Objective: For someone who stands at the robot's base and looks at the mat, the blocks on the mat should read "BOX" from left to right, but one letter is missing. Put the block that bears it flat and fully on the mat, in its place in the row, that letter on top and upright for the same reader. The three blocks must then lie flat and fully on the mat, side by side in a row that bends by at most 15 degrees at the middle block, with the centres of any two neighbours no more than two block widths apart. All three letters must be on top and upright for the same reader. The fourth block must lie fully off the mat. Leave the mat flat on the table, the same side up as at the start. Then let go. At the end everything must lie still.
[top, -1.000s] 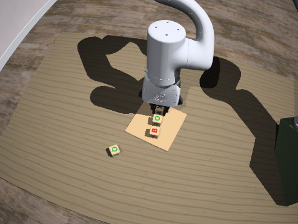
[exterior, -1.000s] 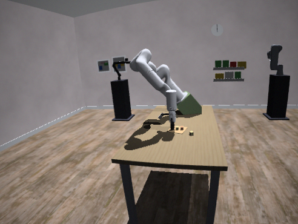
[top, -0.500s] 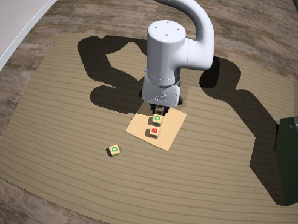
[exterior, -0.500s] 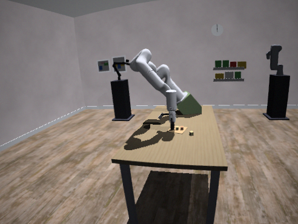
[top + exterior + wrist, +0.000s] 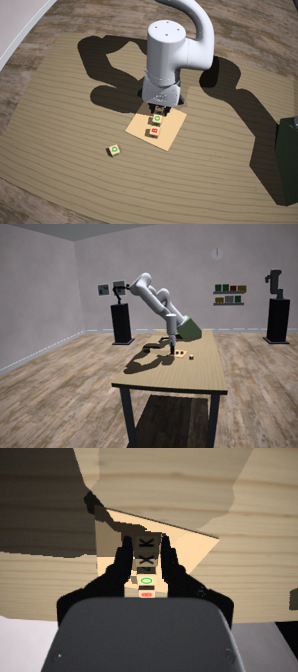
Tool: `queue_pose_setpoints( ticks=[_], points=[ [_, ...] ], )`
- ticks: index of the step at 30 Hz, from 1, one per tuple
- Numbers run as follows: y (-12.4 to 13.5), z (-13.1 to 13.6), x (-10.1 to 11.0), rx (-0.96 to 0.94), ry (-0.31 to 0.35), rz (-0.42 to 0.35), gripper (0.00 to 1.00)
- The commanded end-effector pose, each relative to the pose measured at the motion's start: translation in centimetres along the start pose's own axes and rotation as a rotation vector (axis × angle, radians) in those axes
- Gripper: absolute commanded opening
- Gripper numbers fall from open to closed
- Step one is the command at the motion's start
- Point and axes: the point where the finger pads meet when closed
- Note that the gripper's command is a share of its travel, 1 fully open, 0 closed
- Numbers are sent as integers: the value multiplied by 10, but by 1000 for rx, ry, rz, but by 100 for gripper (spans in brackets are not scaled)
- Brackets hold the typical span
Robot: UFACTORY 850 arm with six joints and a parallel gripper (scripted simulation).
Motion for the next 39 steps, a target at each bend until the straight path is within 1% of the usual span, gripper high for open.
queue_pose_setpoints(
  ticks=[1, 11, 17, 21, 32, 34, 39],
  points=[
    [0, -1, 1, 0, -1, 0, 42],
    [0, -1, 1, 0, -1, 0, 42],
    [0, -1, 6, 0, -1, 0, 42],
    [0, -1, 20, 0, -1, 0, 42],
    [0, -1, 76, 0, -1, 0, 42],
    [0, -1, 76, 0, -1, 0, 42],
    [0, -1, 89, 0, -1, 0, 42]
  ],
)
Point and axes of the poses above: the point where the finger pads meet when closed, its own x axis back along the fingers, its own z axis across the jaws, y = z × x, and after that the axes turned 13 degrees about x, right-handed
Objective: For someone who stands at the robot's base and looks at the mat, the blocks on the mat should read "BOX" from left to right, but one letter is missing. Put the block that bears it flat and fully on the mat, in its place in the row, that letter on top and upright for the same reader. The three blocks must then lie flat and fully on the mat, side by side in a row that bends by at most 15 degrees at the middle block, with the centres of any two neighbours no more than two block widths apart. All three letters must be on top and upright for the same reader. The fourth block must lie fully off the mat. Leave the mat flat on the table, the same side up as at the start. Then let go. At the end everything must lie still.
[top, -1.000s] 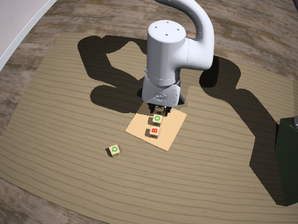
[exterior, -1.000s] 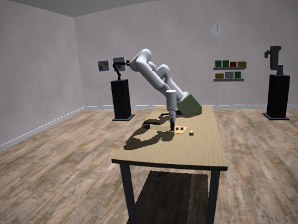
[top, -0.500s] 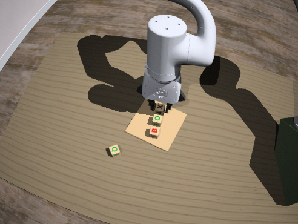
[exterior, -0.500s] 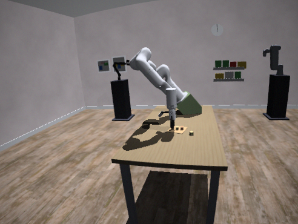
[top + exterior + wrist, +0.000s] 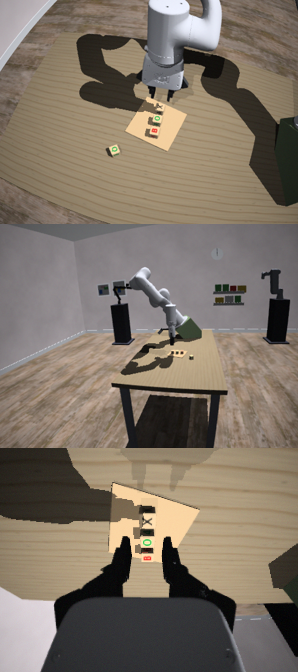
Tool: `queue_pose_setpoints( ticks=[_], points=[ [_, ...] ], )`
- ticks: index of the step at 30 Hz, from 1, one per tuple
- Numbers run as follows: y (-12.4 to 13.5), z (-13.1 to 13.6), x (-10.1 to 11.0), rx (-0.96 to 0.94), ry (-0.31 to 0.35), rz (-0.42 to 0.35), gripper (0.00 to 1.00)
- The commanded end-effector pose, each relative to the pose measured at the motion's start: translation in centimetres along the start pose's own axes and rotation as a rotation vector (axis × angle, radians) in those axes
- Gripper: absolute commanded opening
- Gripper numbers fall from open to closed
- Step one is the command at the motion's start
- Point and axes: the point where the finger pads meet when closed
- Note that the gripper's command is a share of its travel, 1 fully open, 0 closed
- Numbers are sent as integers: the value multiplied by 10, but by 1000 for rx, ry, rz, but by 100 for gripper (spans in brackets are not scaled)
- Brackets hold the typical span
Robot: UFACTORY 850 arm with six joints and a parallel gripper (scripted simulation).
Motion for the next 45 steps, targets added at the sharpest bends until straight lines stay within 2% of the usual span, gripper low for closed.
queue_pose_setpoints(
  ticks=[1, 4, 5, 31, 35, 44, 45],
  points=[
    [0, -1, 11, 0, 0, 0, 42],
    [0, -1, 12, 0, 0, 0, 42],
    [0, -1, 12, 0, 0, 0, 100],
    [0, -1, 15, 0, 0, 0, 100],
    [0, -1, 25, 0, 0, 0, 100],
    [0, -1, 68, 0, 0, 0, 100],
    [0, -1, 68, 0, 0, 0, 100]
  ],
)
Point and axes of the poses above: the point where the finger pads meet when closed, its own x axis back along the fingers, its own z axis across the jaws, y = z × x, and after that the axes turned 13 degrees about x, right-handed
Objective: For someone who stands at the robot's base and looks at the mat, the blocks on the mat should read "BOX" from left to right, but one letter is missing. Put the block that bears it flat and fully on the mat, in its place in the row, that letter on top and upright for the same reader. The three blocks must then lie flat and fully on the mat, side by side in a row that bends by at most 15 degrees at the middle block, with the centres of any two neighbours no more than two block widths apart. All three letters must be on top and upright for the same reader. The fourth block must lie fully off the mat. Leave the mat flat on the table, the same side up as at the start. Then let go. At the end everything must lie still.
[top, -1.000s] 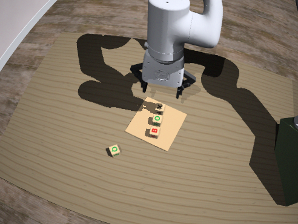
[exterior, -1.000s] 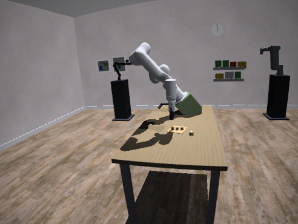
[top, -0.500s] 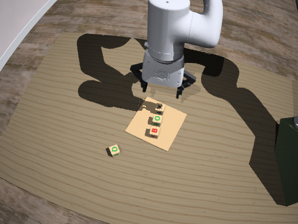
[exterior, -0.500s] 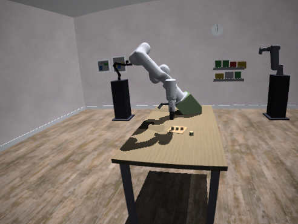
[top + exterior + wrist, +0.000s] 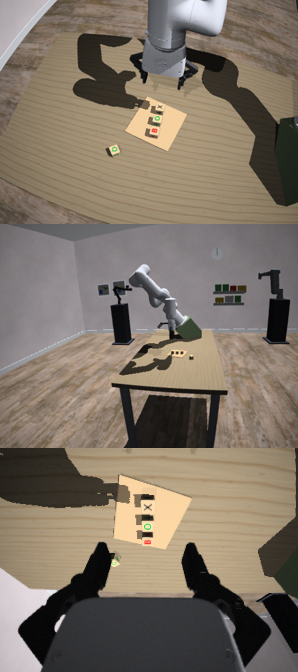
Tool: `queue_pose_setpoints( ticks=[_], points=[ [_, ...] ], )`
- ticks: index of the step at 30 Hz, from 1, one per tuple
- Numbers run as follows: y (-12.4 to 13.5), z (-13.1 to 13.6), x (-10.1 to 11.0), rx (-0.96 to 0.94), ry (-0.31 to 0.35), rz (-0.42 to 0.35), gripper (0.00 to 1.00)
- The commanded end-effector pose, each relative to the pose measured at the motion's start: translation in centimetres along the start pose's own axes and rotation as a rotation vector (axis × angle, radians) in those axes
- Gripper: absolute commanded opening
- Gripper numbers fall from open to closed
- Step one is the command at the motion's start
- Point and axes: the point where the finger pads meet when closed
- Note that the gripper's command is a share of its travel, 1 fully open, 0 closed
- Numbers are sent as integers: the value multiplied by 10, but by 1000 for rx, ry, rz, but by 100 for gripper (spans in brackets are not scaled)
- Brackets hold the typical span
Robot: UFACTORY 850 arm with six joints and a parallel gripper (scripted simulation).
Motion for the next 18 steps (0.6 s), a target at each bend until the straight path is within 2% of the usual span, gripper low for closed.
queue_pose_setpoints(
  ticks=[1, 8, 18],
  points=[
    [0, 0, 16, 0, 0, 0, 100],
    [0, 0, 40, 0, 0, 0, 100],
    [0, 0, 43, 0, 0, 0, 100]
  ],
)
Point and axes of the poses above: the point where the finger pads meet when closed, its own x axis back along the fingers, its own z axis across the jaws, y = z × x, and after that the axes turned 13 degrees about x, right-handed
